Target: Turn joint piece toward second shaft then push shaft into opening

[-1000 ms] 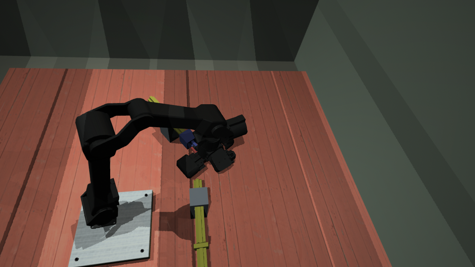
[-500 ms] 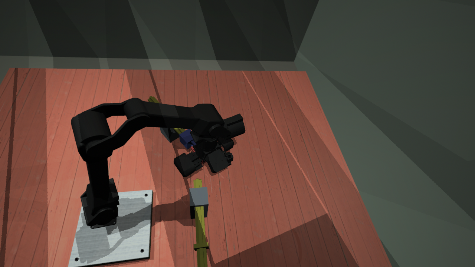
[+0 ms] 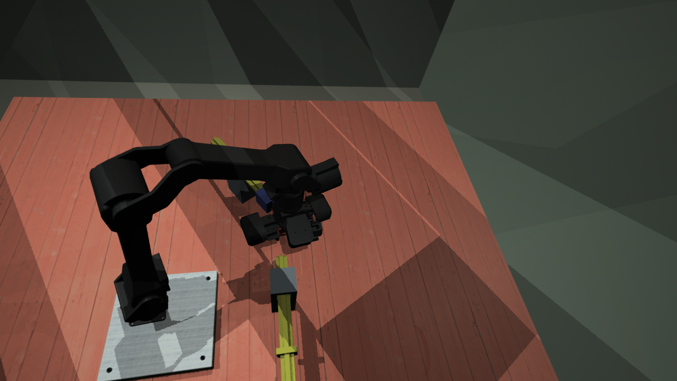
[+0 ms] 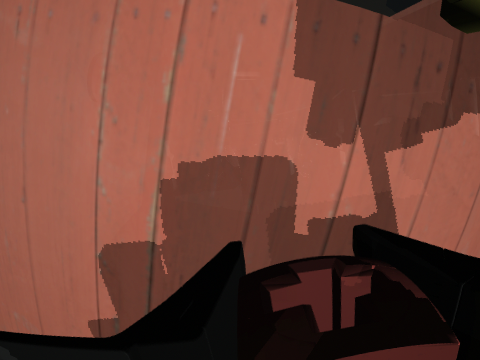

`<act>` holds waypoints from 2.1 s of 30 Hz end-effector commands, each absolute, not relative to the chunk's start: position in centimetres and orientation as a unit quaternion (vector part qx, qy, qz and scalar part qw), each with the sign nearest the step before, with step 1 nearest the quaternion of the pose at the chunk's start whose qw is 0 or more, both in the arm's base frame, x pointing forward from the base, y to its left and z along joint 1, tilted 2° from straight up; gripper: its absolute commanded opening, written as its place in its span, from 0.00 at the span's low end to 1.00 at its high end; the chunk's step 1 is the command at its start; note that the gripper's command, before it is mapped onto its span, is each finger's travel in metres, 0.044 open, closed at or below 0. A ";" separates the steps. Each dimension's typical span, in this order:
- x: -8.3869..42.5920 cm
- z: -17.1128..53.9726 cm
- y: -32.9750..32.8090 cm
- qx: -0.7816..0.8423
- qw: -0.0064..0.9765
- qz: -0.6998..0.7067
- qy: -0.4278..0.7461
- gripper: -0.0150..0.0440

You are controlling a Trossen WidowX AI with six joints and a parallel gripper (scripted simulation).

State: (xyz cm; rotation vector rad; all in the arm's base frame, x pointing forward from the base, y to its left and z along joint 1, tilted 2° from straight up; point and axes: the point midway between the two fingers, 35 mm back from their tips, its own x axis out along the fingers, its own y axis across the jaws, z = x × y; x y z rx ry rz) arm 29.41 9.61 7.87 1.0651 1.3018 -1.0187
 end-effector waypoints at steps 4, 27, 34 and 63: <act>28.8 8.1 9.5 0.471 0.538 -0.474 0.514 0.25; 28.0 8.4 9.4 0.495 0.506 -0.541 0.453 0.25; 28.0 8.4 9.4 0.495 0.506 -0.541 0.453 0.25; 28.0 8.4 9.4 0.495 0.506 -0.541 0.453 1.00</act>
